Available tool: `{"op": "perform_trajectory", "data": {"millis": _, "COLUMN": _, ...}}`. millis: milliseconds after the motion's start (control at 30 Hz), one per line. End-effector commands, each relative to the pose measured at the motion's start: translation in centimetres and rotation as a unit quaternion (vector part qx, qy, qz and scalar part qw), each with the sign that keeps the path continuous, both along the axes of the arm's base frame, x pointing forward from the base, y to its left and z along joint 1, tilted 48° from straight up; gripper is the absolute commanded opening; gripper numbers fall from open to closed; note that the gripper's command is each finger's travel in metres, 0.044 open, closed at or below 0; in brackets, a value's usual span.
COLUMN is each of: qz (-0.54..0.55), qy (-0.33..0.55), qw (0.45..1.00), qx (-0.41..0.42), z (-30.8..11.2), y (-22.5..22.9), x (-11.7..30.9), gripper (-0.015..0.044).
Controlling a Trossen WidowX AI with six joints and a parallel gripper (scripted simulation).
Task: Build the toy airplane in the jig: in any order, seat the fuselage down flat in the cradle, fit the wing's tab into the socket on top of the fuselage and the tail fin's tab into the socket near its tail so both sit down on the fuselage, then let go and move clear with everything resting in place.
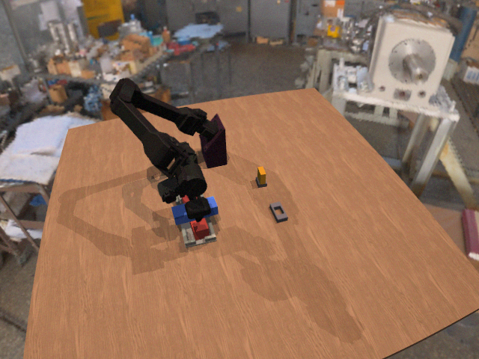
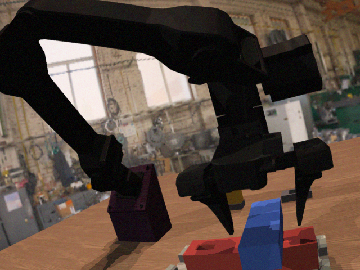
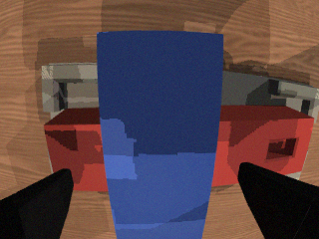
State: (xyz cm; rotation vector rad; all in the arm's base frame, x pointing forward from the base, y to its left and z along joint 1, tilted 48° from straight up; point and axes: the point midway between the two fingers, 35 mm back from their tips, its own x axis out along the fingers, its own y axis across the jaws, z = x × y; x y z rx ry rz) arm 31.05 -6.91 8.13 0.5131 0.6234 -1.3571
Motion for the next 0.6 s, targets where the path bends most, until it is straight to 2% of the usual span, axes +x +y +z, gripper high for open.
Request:
{"op": "perform_trajectory", "data": {"millis": 0, "qz": 0.0, "qy": 0.0, "qw": 1.0, "qx": 0.0, "z": 0.2, "y": 0.2, "x": 0.0, "gripper": 0.044}}
{"op": "perform_trajectory", "data": {"millis": 200, "qz": 0.0, "qy": 0.002, "qw": 1.0, "qx": 0.0, "z": 5.5, "y": 6.1, "x": -0.7, "gripper": 0.044}}
{"op": "perform_trajectory", "data": {"millis": 467, "qz": 0.005, "qy": 0.008, "qw": 1.0, "qx": -0.001, "z": 5.6, "y": 6.4, "x": -0.5, "gripper": 0.044}}
{"op": "perform_trajectory", "data": {"millis": 567, "qz": 0.08, "qy": 0.088, "qw": 0.993, "qx": -0.012, "z": 5.6, "y": 6.4, "x": -0.5, "gripper": 0.044}}
